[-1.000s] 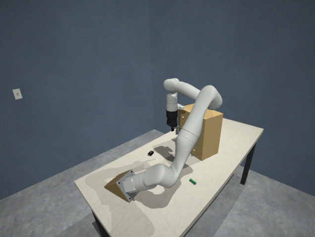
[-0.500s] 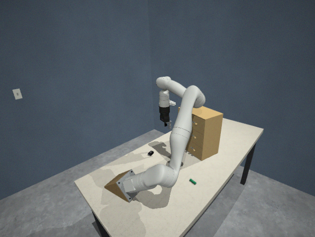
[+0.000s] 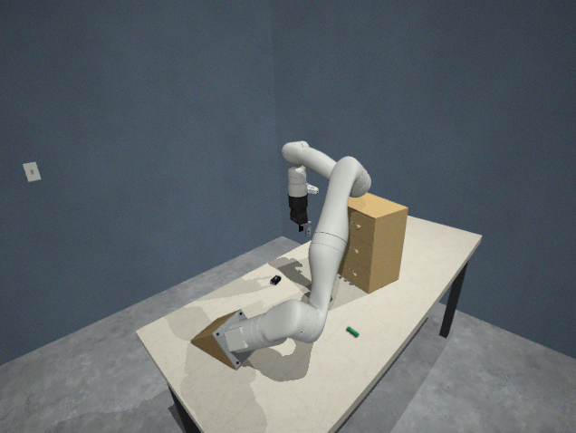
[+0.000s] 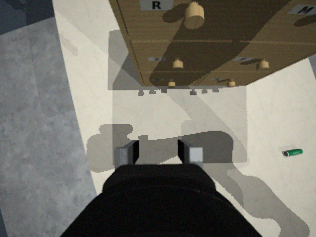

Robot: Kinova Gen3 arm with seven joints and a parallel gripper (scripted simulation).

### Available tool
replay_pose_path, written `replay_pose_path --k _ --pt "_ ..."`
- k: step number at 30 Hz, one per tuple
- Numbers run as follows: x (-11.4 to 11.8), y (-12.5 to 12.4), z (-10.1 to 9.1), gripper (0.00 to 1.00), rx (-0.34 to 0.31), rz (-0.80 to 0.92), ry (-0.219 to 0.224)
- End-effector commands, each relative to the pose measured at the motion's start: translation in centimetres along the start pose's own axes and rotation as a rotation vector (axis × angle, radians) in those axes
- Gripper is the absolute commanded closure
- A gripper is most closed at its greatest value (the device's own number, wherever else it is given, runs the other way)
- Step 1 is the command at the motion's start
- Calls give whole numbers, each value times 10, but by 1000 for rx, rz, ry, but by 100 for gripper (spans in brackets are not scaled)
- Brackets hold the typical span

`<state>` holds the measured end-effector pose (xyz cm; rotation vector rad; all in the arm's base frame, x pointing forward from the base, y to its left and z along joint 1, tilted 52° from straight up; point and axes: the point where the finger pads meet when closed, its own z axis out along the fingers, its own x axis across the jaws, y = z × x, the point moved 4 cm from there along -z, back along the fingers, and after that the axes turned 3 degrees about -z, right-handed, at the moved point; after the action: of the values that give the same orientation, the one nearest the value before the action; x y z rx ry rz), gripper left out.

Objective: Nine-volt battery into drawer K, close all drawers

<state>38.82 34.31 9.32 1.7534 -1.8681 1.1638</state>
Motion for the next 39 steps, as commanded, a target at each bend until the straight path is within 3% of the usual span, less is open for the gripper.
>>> replay_pose_path --k 1,8,18,20,35,37,39 --pt "0 0 0 0 10 -2 0" --pt "0 -1 4 0 44 -2 1" --pt "0 -6 20 0 176 -2 8" --pt "0 -6 20 0 176 -2 8" --pt "1 -19 60 0 489 -2 24" --pt "1 -19 60 0 489 -2 24" --pt "1 -21 65 0 529 -2 26"
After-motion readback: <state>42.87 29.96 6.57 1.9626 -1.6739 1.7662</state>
